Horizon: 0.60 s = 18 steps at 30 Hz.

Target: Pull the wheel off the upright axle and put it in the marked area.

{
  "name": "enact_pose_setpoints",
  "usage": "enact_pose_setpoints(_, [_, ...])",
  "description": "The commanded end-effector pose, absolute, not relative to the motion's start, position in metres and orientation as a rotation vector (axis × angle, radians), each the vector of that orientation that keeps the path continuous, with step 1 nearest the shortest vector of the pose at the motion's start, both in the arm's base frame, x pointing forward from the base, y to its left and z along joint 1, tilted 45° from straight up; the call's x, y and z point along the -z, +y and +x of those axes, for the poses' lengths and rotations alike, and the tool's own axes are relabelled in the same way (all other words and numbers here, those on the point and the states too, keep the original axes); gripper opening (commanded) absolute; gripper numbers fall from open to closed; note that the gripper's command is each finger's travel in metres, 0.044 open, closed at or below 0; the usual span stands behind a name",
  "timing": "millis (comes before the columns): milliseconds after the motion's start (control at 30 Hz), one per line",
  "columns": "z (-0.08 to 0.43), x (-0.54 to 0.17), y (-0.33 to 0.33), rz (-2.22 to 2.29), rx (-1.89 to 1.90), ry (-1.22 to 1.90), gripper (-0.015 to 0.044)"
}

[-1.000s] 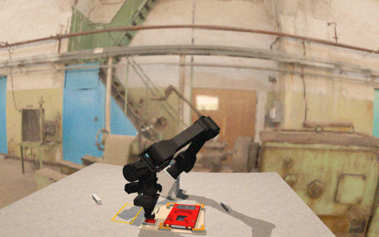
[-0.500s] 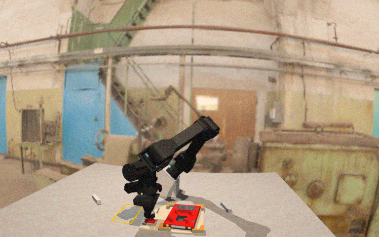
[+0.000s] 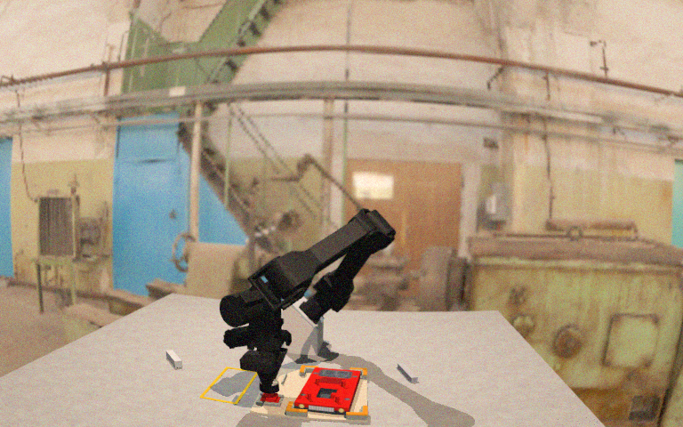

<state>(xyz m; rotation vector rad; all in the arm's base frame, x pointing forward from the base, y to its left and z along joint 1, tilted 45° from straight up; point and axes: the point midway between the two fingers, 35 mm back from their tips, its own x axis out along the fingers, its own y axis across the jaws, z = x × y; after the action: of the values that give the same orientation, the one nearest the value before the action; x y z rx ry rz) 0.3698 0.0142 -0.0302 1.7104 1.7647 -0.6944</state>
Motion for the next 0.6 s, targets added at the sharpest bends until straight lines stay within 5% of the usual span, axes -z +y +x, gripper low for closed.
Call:
enact_pose_setpoints(0, [0.3692,0.0271,0.0103,1.713,0.696,1.762,0.0000])
enact_pose_setpoints(567, [0.3694,0.0232,0.0063,1.714,0.697,1.762,0.0000])
